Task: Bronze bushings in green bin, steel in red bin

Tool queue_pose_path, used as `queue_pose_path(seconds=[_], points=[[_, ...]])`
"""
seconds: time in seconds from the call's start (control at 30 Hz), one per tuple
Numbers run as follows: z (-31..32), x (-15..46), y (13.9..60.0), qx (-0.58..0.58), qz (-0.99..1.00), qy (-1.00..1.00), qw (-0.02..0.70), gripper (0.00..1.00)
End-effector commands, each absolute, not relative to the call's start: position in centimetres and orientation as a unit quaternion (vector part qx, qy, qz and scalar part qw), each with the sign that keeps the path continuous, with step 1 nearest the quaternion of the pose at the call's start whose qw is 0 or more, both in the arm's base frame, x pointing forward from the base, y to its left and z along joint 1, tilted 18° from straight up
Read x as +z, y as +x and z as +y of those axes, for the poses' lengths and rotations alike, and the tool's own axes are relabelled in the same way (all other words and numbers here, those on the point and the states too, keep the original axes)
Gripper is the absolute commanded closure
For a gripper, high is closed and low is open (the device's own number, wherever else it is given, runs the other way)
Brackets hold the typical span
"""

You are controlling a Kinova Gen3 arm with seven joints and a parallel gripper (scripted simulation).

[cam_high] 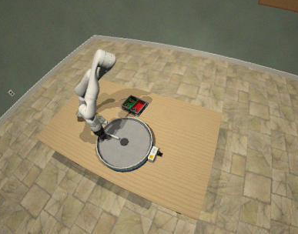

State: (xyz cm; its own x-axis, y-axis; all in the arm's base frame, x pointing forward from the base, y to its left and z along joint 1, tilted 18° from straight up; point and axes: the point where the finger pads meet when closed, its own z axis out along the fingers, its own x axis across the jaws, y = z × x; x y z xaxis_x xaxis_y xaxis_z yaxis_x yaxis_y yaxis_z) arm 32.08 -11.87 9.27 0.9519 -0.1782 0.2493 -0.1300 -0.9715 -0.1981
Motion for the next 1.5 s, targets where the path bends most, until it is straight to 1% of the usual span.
queue_pose_path(seconds=[0.0, 0.8, 0.83, 1.47], points=[[-12.0, 9.1, 32.0, -0.132, 0.08, -0.984, 0.09, 0.6], [-11.8, 7.9, 32.3, -0.132, 0.08, -0.984, 0.09, 0.6], [-11.7, 7.9, 32.4, -0.132, 0.08, -0.984, 0.09, 1.0], [-11.8, 7.9, 32.4, -0.132, 0.08, -0.984, 0.09, 1.0]])
